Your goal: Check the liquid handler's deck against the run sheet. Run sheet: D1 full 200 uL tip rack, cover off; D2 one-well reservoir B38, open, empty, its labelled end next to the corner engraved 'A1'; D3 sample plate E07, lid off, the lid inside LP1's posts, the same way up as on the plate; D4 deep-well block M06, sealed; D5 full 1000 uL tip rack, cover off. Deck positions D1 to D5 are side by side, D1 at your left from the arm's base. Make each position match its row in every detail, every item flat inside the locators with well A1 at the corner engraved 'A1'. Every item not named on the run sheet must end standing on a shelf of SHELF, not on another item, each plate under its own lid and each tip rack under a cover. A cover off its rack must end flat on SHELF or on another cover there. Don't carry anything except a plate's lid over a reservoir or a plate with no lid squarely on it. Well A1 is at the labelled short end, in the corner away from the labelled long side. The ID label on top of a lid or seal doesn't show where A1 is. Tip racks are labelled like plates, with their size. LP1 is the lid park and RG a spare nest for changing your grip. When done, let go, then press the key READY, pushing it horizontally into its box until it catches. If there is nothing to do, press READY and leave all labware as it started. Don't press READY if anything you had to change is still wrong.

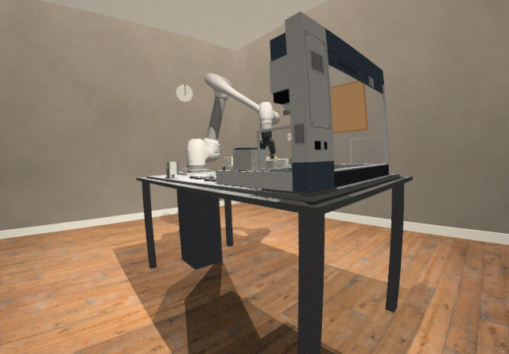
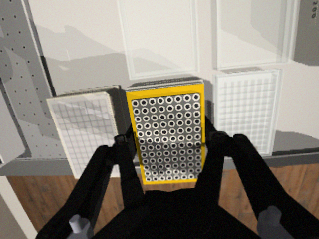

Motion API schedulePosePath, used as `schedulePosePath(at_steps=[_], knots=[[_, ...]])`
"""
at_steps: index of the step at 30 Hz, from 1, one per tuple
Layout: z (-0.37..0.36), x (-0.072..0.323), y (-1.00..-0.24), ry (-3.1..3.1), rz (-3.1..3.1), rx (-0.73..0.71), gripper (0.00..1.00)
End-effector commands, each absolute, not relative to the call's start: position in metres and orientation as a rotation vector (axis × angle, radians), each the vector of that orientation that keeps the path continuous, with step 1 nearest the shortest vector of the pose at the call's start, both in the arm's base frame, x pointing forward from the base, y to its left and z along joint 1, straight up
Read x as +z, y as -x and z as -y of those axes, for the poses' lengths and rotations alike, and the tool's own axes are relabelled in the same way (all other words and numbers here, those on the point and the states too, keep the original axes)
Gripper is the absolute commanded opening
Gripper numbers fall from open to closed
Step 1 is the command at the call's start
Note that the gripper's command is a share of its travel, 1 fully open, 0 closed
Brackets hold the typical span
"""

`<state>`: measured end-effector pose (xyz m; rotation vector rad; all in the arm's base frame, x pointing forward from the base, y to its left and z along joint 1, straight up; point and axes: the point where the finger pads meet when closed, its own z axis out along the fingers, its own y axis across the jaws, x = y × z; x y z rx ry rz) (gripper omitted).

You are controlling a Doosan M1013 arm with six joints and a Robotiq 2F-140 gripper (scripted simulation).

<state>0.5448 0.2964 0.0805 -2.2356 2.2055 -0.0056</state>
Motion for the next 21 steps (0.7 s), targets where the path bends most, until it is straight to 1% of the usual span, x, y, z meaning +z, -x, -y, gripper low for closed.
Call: schedulePosePath(at_steps=[1, 9, 21], knots=[[-0.297, 0.081, -0.545, 2.235, -2.205, -0.006, 0.1], [-0.297, 0.081, -0.545, 2.235, -2.205, -0.006, 0.1], [-0.297, 0.099, -0.545, 2.235, -2.205, -0.006, 0.1]])
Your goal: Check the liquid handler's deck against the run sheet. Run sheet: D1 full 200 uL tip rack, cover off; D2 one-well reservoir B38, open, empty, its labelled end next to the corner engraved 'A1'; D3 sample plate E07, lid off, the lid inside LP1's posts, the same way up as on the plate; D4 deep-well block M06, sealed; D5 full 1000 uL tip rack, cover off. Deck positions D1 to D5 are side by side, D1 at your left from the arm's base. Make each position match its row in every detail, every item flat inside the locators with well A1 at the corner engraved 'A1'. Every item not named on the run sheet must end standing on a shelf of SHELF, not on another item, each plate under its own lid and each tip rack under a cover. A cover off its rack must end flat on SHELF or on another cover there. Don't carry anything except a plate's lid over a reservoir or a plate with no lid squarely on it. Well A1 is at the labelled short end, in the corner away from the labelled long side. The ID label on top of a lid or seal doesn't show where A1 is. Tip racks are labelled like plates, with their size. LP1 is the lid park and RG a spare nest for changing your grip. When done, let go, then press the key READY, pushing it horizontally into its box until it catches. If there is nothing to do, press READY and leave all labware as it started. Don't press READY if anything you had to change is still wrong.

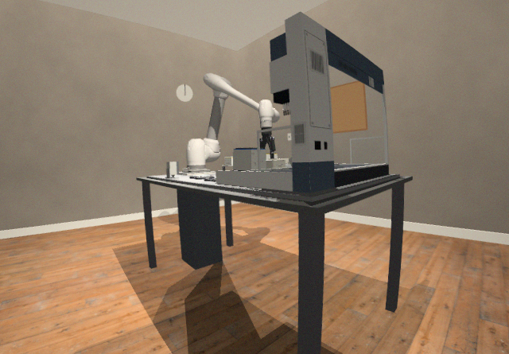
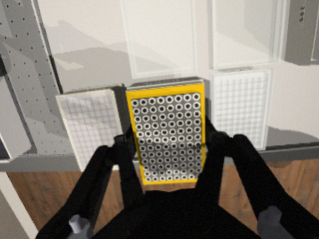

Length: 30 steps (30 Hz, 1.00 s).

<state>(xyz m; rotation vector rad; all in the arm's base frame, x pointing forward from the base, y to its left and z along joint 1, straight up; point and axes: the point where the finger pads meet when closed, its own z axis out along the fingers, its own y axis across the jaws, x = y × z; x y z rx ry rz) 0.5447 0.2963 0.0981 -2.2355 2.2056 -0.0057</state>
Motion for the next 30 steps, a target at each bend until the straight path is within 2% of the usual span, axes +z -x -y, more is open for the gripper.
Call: schedulePosePath(at_steps=[1, 30], knots=[[-0.297, 0.099, -0.545, 2.235, -2.205, -0.006, 0.1], [-0.297, 0.144, -0.545, 2.235, -2.205, -0.006, 0.1]])
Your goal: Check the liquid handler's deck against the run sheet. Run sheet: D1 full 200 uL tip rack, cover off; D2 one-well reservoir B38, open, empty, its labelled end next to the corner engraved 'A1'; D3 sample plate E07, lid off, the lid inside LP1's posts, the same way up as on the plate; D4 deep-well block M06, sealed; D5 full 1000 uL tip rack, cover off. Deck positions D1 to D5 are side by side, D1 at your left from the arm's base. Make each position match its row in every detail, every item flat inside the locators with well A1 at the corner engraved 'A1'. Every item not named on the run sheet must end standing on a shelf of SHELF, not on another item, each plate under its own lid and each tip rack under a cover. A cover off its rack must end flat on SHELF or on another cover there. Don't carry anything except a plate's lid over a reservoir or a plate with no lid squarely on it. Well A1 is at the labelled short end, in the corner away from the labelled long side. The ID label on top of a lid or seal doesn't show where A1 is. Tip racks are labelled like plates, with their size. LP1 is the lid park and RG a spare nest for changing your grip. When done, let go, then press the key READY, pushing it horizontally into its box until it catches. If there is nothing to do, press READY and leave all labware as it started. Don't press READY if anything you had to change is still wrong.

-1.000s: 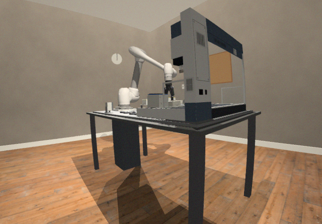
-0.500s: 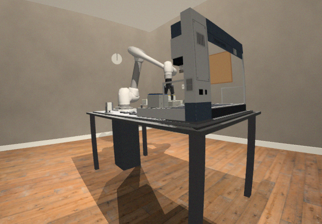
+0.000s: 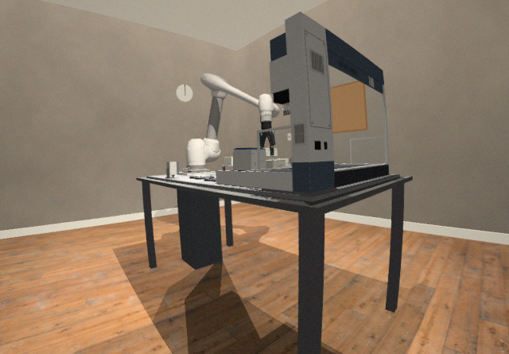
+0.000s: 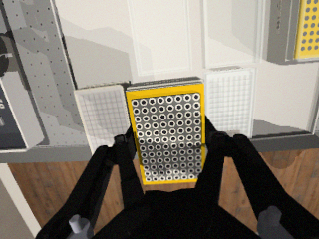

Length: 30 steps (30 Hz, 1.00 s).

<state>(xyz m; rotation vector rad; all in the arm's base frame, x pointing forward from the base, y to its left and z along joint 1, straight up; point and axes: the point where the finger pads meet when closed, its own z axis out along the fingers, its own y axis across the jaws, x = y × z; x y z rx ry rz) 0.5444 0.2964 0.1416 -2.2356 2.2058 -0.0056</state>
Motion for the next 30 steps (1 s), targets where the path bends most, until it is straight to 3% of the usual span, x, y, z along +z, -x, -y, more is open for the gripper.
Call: schedulePosePath(at_steps=[1, 30], knots=[[-0.297, 0.146, -0.545, 2.235, -2.205, -0.006, 0.1], [-0.297, 0.188, -0.545, 2.235, -2.205, -0.006, 0.1]])
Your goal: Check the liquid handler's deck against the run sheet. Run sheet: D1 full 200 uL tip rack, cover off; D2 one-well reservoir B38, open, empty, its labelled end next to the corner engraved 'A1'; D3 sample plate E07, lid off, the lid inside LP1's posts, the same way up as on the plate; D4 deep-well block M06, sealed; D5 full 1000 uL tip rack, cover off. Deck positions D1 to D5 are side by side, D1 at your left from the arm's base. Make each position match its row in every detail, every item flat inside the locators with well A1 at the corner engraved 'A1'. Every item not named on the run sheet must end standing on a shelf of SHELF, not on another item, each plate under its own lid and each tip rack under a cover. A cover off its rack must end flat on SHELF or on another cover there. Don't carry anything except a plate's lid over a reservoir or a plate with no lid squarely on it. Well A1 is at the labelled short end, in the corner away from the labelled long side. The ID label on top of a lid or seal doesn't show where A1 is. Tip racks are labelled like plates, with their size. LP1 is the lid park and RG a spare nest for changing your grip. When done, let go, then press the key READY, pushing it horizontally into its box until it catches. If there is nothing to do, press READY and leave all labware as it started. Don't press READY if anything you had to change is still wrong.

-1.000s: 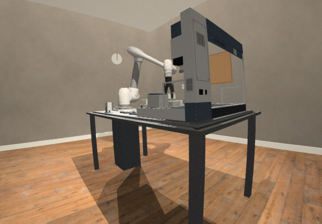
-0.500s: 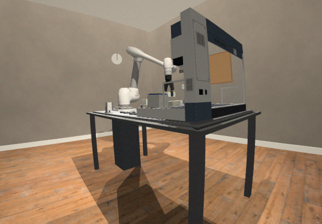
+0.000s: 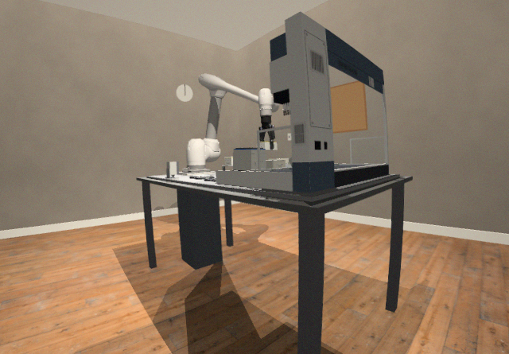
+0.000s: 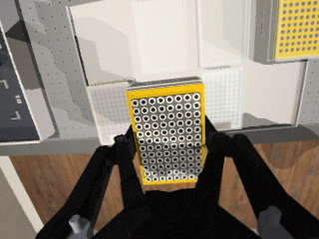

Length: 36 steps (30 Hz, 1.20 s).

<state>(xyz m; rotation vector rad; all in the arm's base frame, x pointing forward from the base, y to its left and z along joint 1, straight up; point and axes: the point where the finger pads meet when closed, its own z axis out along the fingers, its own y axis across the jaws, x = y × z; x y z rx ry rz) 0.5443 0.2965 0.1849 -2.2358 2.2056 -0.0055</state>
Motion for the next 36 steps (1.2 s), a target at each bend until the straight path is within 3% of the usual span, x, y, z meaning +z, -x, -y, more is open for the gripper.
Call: schedulePosePath(at_steps=[1, 36], knots=[[-0.297, 0.189, -0.545, 2.235, -2.205, -0.006, 0.1], [-0.297, 0.241, -0.544, 2.235, -2.205, -0.005, 0.1]])
